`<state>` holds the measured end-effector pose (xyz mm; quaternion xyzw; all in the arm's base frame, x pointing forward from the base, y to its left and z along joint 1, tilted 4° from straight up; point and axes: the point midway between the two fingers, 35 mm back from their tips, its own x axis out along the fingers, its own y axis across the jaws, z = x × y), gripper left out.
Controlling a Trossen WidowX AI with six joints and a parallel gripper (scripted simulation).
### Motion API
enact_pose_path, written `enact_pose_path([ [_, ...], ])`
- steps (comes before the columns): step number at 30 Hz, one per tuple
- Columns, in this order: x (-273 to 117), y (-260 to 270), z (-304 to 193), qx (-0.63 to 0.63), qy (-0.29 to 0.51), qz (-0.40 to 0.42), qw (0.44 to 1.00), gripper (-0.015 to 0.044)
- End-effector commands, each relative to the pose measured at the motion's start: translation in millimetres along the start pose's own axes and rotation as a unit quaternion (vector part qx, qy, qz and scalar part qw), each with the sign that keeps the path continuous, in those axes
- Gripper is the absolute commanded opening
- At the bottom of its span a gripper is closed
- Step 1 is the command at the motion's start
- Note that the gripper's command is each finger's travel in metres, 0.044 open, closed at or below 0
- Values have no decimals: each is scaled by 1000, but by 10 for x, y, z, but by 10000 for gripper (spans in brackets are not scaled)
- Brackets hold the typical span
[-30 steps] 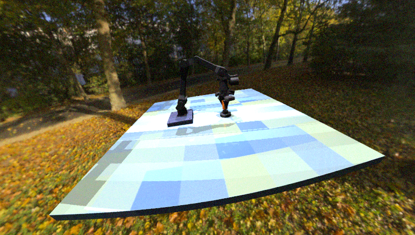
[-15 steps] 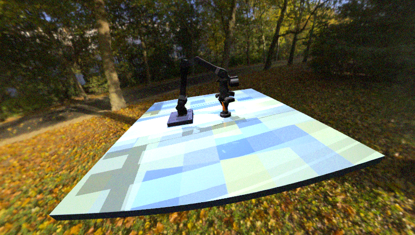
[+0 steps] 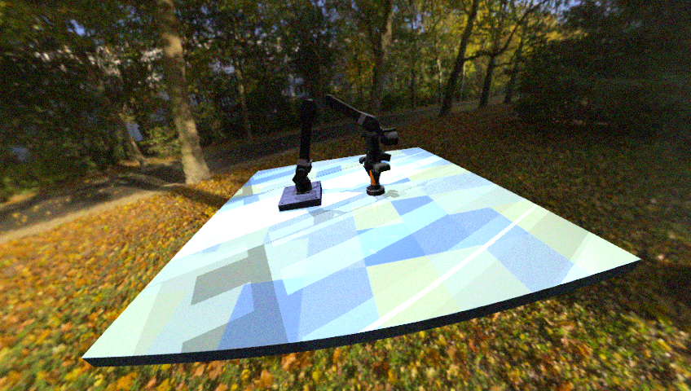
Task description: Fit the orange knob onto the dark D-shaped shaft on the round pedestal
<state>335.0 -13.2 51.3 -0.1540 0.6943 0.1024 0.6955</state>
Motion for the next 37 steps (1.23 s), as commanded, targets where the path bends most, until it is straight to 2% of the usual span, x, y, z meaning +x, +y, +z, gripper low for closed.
enact_pose_path([
  [1,-4,-1,2,-1,0,0,1000,105],
  [14,-4,-1,2,-1,0,0,1000,440],
  [21,-91,-6,17,0,-1,-1,1000,440],
  [28,-941,-2,7,0,-1,0,1000,440],
  [37,-963,-14,31,0,-1,0,1000,440],
])
